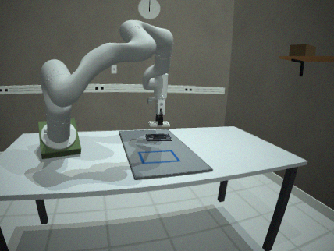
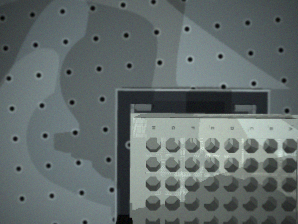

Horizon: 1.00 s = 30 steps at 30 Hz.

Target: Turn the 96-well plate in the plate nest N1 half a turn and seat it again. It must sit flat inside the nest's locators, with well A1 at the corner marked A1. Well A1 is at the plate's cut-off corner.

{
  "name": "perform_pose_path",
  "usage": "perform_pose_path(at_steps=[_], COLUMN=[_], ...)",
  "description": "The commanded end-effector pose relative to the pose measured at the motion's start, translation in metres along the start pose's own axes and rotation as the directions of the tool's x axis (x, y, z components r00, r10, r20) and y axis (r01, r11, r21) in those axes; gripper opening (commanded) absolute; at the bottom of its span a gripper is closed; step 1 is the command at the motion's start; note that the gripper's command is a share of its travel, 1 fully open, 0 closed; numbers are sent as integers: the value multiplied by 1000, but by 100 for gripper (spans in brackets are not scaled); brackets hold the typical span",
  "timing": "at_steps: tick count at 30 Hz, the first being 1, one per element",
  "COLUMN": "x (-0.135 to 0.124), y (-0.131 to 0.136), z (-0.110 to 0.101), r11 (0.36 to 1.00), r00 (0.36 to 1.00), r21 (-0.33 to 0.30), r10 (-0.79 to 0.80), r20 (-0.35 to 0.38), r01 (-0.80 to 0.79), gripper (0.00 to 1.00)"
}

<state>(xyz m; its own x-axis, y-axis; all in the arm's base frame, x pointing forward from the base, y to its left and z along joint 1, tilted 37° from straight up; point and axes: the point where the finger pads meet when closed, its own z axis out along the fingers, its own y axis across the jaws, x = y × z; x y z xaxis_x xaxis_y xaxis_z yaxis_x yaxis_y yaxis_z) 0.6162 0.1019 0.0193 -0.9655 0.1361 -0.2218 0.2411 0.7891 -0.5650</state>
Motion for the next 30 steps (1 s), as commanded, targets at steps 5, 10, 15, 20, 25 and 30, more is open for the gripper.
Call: perform_pose_path(at_steps=[5, 10, 15, 20, 25, 30], x=[-1, -1, 2, 4, 6, 9], y=[0, 0, -16, -26, -42, -59], z=[-2, -2, -2, -1, -1, 0], r11=[1000, 1000, 997, 997, 997, 997], r00=[1000, 1000, 997, 997, 997, 997], r21=[-1, -1, -1, -1, -1, -1], r10=[1, 1, -74, -74, -74, -74], r20=[1, 1, 1, 1, 1, 1], r01=[-1, -1, 74, 74, 74, 74], gripper=[0, 0, 0, 0, 0, 0])
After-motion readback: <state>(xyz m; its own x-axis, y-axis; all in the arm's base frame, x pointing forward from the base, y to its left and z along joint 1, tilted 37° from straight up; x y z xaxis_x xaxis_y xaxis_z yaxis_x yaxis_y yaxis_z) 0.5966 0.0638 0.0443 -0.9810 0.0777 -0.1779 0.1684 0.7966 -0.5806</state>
